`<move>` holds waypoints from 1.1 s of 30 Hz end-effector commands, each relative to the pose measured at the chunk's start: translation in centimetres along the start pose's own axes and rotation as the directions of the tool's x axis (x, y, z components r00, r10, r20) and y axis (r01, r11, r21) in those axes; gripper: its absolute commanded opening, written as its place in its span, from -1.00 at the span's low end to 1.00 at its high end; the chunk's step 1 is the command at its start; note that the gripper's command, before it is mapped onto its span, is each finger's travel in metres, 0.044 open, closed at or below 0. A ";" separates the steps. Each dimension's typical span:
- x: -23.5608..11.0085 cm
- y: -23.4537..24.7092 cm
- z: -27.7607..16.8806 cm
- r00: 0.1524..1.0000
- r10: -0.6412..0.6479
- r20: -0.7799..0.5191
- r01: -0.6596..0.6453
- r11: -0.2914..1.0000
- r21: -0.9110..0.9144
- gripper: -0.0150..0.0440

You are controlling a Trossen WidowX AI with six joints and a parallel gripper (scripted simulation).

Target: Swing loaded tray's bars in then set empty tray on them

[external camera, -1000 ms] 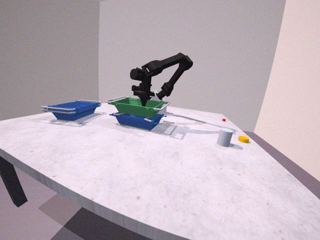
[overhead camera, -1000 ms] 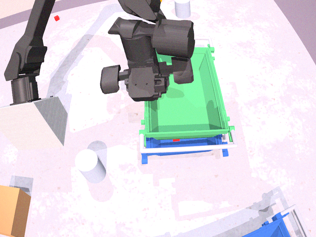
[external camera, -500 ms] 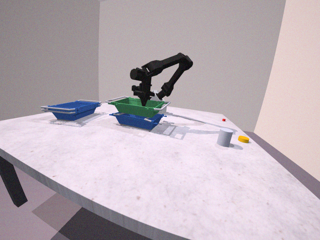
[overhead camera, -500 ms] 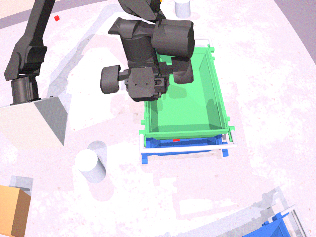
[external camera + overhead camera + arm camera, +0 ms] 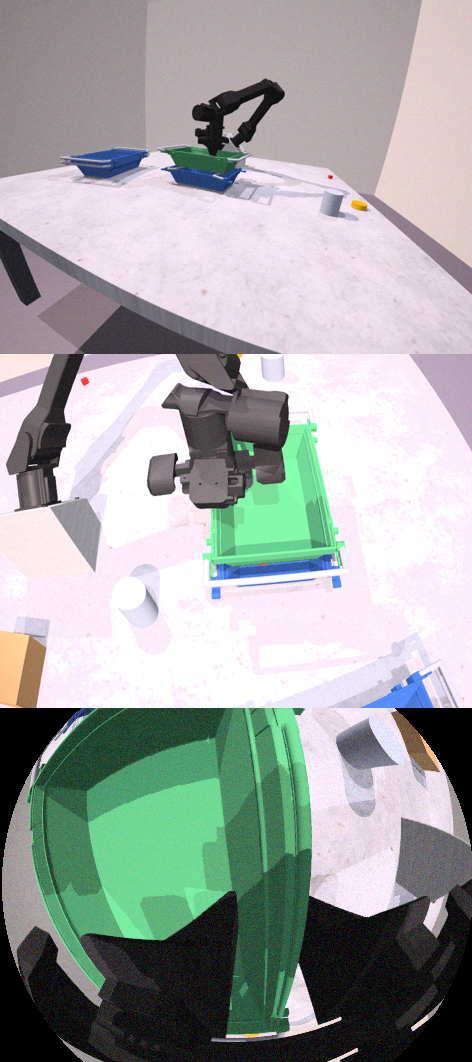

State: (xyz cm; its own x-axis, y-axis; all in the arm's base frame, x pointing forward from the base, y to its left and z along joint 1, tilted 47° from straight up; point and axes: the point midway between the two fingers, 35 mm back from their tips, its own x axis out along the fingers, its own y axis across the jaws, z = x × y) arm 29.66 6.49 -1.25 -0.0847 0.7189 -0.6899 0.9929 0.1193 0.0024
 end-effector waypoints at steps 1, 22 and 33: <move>0.2 -0.2 0.0 1.000 -0.009 0.001 0.009 1.000 0.004 0.11; 0.1 -0.1 0.0 1.000 -0.005 -0.001 0.005 1.000 0.002 1.00; -3.4 0.4 0.2 1.000 -0.005 0.007 0.005 1.000 0.004 1.00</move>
State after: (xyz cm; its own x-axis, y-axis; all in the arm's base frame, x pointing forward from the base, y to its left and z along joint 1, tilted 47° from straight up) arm 29.90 5.26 -0.13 -0.0937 0.7193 -0.6884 0.9927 0.1204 -0.0093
